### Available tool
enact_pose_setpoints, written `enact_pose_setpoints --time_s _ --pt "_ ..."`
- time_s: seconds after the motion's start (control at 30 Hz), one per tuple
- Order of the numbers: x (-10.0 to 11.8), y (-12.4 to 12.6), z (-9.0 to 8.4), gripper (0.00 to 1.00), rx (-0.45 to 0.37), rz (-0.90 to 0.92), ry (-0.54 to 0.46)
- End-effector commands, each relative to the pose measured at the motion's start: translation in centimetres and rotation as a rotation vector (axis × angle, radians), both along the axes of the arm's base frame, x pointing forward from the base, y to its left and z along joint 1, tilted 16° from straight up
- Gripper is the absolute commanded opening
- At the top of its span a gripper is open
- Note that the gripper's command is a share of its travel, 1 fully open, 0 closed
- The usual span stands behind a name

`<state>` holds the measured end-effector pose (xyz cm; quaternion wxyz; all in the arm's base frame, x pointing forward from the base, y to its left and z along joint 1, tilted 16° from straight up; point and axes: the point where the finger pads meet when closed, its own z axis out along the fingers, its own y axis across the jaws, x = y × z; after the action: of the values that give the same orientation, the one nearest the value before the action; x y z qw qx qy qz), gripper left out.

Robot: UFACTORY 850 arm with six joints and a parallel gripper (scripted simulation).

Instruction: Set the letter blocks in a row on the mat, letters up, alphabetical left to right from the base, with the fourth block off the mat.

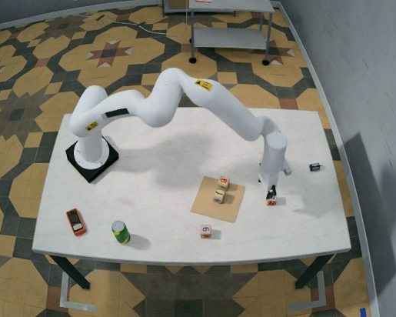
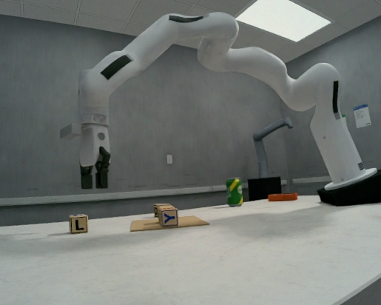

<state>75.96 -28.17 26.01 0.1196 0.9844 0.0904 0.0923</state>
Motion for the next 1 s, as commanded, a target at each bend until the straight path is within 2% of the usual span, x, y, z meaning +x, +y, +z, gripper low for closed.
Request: enact_pose_setpoints --time_s 0.0,0.2,0.33,0.37,0.97 --pt "2.1 -0.1 0.7 1.00 0.027 -0.135 -0.018" --pt "3.9 0.1 1.2 1.00 0.063 -0.270 -0.050" --pt "4.3 0.2 1.2 1.00 0.070 -0.296 -0.056" --pt "4.3 0.2 1.2 0.87 0.070 -0.296 -0.056" --pt "4.3 0.2 1.2 0.87 0.070 -0.296 -0.056"
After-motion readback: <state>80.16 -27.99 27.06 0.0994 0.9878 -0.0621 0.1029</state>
